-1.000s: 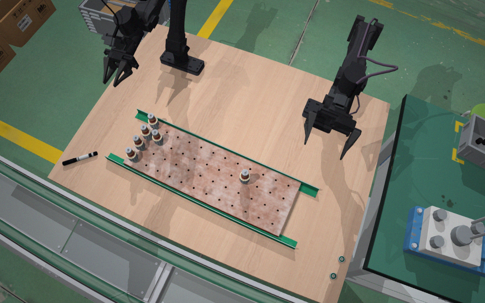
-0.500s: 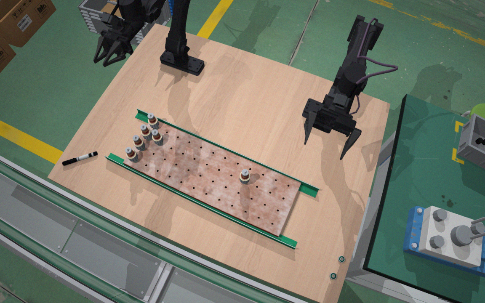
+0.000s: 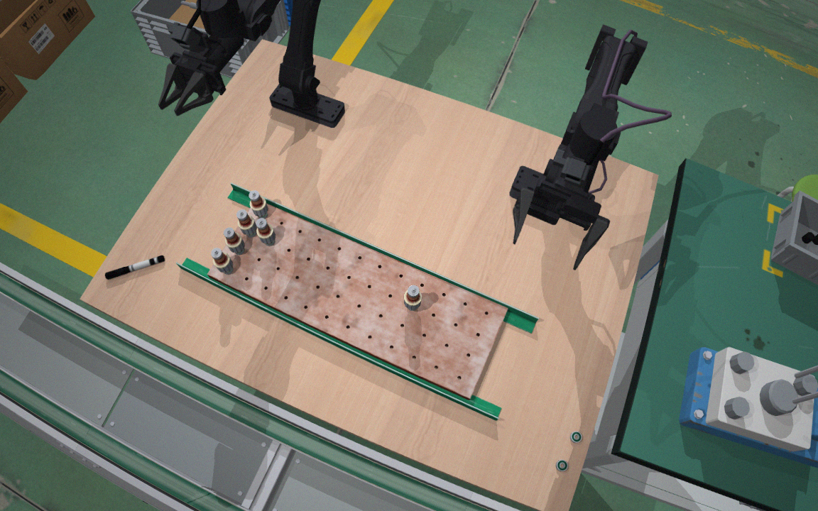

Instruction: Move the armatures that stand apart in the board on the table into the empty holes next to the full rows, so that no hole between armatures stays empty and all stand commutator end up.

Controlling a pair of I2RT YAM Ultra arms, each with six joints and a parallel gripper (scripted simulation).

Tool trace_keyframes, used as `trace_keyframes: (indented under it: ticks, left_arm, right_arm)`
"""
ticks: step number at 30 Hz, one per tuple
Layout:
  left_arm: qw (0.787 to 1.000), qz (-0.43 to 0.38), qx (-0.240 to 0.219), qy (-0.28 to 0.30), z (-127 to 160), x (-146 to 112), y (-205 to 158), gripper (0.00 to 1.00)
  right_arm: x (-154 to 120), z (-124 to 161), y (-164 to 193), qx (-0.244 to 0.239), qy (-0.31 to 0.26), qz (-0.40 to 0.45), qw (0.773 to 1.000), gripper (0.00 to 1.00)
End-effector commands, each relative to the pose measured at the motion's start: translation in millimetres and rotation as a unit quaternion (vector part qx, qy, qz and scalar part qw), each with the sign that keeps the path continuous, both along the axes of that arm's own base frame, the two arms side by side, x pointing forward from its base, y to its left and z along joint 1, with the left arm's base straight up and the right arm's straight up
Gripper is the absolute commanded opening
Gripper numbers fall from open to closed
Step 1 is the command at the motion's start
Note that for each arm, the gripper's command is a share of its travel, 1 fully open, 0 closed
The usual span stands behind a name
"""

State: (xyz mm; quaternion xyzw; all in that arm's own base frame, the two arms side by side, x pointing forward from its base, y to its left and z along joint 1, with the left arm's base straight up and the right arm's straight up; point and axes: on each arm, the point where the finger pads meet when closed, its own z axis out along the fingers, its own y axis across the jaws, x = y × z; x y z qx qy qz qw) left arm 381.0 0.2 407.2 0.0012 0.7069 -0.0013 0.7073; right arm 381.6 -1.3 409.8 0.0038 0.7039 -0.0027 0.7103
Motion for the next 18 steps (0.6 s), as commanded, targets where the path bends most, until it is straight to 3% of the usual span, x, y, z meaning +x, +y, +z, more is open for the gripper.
trace_keyframes:
  ticks: [1, 18]
  left_arm:
    - [1.000, -0.008, 0.002, -0.014, 17, -1, -4, 1.00]
    - [1.000, -0.008, 0.002, -0.014, 17, -1, -4, 1.00]
  right_arm:
    - [-2, 8, 9, -0.006, -0.004, 0.017, 1.000, 0.37]
    - [-10, 10, 0, -0.006, -0.009, 0.004, 1.000, 0.38]
